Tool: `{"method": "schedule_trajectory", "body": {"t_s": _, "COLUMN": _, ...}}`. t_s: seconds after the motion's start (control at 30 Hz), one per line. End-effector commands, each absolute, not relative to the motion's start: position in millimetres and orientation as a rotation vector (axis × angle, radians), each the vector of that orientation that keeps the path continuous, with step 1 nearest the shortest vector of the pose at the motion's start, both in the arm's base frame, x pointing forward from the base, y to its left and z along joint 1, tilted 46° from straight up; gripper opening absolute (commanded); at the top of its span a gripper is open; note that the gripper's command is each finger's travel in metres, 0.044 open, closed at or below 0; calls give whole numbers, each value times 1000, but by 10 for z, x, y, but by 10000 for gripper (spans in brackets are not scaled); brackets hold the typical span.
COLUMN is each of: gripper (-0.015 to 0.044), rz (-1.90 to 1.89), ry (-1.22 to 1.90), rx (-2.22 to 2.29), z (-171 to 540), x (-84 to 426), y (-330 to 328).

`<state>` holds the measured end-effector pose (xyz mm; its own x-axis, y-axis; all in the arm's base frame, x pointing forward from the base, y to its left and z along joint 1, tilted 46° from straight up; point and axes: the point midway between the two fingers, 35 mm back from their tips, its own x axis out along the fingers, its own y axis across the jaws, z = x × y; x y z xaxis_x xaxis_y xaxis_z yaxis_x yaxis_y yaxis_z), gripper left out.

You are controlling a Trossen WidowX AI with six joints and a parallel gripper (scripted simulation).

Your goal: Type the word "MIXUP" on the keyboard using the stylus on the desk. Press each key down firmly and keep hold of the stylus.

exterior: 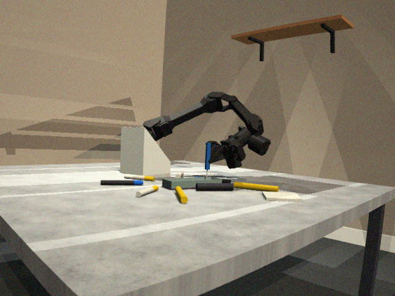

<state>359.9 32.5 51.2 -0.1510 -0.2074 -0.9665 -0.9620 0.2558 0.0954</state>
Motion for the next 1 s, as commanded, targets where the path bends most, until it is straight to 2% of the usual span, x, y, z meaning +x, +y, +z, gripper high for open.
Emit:
{"method": "schedule_trajectory", "body": {"t_s": 0.0, "gripper": 81, "rz": 994, "ry": 1572, "rx": -1114, "z": 497, "x": 3608, "y": 348}}
{"method": "schedule_trajectory", "body": {"t_s": 0.97, "gripper": 81, "rz": 994, "ry": 1571, "rx": -1114, "z": 414, "x": 3622, "y": 435}}
